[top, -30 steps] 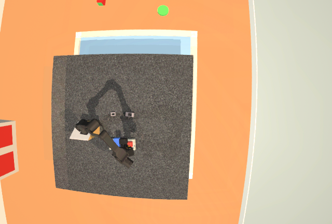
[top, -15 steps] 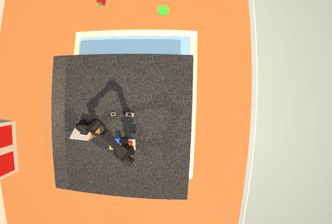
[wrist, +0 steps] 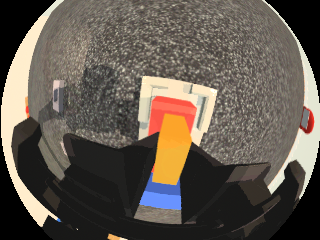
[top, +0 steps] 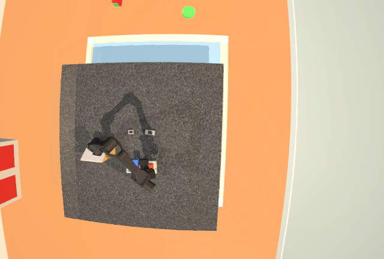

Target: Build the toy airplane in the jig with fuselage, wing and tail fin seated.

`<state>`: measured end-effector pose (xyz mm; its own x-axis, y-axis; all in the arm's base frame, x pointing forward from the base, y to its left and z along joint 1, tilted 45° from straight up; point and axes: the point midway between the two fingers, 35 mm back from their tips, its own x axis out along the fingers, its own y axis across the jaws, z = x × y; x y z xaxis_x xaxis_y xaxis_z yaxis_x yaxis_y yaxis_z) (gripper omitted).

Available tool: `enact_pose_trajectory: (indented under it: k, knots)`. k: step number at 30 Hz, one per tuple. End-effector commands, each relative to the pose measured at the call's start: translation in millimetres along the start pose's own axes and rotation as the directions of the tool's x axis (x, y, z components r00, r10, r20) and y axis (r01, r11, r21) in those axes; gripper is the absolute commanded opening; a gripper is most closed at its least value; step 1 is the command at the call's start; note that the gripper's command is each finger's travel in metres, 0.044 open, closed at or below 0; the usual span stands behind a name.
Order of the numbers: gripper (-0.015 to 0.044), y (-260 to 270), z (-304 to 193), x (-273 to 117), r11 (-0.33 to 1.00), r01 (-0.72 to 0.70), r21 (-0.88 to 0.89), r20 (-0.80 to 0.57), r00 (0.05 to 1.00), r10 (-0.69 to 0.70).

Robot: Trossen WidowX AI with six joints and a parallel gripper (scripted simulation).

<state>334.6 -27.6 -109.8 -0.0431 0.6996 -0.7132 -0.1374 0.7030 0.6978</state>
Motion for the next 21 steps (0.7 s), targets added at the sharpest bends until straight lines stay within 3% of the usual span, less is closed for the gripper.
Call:
enact_pose_trajectory:
  k: [1,6,16,21]
  knots:
    - [0.0131,0.0,0.2,-0.3,1.0,0.0,-0.001,0.0,1.0,0.0]
    - [0.026,0.0,0.2,-0.3,1.0,0.0,-0.001,0.0,1.0,0.0]
    - [0.026,-0.3,0.6,-3.2,1.0,0.001,-0.001,0.0,1.0,-0.001]
    - [0.026,-1.8,1.0,-79.6,1.0,0.002,0.004,0.003,1.0,-0.002]
